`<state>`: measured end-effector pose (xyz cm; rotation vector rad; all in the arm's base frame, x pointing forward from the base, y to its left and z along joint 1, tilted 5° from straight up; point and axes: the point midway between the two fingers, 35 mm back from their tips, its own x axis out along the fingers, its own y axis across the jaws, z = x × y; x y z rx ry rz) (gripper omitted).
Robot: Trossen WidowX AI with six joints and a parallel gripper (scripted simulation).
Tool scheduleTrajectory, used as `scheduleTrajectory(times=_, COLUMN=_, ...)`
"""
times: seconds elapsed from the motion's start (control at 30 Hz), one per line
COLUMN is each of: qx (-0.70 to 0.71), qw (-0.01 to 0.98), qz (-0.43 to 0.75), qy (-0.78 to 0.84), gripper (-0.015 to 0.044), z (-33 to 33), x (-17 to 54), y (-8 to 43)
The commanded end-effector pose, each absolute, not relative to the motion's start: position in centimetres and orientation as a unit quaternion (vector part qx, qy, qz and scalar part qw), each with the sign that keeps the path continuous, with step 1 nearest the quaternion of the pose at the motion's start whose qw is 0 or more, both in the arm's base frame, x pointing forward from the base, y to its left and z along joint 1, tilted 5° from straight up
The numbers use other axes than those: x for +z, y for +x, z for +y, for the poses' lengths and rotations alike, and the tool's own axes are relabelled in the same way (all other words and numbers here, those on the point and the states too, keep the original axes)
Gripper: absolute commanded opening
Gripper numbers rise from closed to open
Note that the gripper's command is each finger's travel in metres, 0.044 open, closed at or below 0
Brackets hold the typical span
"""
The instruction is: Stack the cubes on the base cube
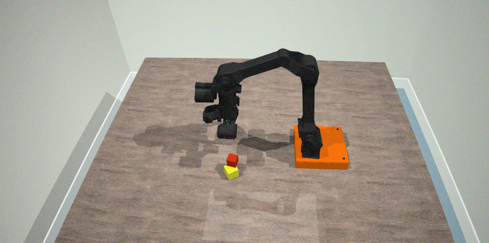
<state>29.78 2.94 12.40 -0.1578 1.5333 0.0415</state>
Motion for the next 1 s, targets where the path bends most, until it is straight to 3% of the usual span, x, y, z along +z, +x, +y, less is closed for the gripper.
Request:
scheduleTrajectory(times=0.0, qx=0.071, qw=0.711, qz=0.688, qy=-0.126, gripper=0.0105, z=4.3, x=12.3, y=30.1)
scheduleTrajectory(times=0.97, qx=0.408, qw=0.553, qz=0.561, qy=-0.461, gripper=0.0105, z=13.3, x=11.4, y=28.6)
